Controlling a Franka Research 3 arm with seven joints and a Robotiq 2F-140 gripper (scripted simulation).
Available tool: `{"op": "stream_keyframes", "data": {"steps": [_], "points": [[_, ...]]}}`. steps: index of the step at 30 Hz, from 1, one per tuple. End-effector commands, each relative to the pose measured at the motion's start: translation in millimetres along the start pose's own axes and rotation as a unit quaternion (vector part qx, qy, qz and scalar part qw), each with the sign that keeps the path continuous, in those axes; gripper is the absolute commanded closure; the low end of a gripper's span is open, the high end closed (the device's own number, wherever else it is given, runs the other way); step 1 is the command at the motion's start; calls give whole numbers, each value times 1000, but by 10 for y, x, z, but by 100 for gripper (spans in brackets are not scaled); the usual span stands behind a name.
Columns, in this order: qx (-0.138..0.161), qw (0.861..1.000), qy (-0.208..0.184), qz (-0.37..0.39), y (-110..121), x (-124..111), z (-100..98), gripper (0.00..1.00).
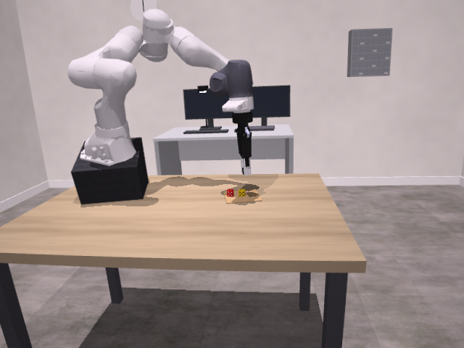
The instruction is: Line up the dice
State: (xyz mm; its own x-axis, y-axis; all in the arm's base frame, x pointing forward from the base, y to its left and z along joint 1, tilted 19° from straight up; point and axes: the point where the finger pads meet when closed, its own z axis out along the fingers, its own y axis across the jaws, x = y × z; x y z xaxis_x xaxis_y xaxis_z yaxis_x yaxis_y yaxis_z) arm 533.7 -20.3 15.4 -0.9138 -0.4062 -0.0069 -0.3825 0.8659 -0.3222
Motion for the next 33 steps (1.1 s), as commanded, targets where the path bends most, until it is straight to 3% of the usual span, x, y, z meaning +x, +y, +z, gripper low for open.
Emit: {"op": "stream_keyframes", "data": {"steps": [1, 17, 33], "points": [[-2, 996, 15, 86, 77, -43, 27, 87], [1, 984, 19, 177, 309, -356, 49, 87], [1, 984, 19, 178, 311, -358, 59, 87]]}}
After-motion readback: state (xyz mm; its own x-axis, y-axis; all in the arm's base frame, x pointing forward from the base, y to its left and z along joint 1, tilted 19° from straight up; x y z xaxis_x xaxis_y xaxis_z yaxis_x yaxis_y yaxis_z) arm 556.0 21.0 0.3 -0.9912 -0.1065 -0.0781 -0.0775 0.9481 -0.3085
